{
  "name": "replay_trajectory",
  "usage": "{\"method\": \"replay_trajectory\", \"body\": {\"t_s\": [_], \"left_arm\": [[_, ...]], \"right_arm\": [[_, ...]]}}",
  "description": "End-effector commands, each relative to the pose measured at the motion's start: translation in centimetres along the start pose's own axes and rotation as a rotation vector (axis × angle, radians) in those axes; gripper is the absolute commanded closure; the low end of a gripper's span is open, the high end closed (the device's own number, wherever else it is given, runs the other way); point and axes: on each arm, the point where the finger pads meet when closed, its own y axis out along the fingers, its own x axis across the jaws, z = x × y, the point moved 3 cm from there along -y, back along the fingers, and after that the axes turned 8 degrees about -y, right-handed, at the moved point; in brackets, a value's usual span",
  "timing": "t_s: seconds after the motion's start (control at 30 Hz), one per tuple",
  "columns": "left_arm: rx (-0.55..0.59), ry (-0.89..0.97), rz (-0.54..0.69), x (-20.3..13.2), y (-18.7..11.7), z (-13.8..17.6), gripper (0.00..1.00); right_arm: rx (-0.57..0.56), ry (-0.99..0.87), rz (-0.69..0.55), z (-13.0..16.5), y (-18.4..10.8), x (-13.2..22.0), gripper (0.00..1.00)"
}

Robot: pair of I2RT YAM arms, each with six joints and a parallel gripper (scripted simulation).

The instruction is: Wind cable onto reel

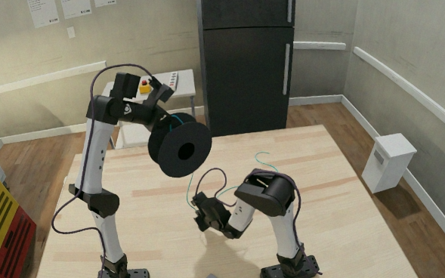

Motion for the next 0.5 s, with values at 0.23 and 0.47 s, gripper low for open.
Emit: {"method": "replay_trajectory", "body": {"t_s": [0.23,0.47], "left_arm": [[-0.091,0.025,0.005,-0.5,-1.1,-2.0,1.00],[-0.091,0.025,0.005,-0.5,-1.1,-2.0,1.00]], "right_arm": [[0.020,0.030,0.056,-0.7,0.7,4.4,1.00],[0.018,0.028,0.057,-1.8,0.7,9.1,1.00]]}}
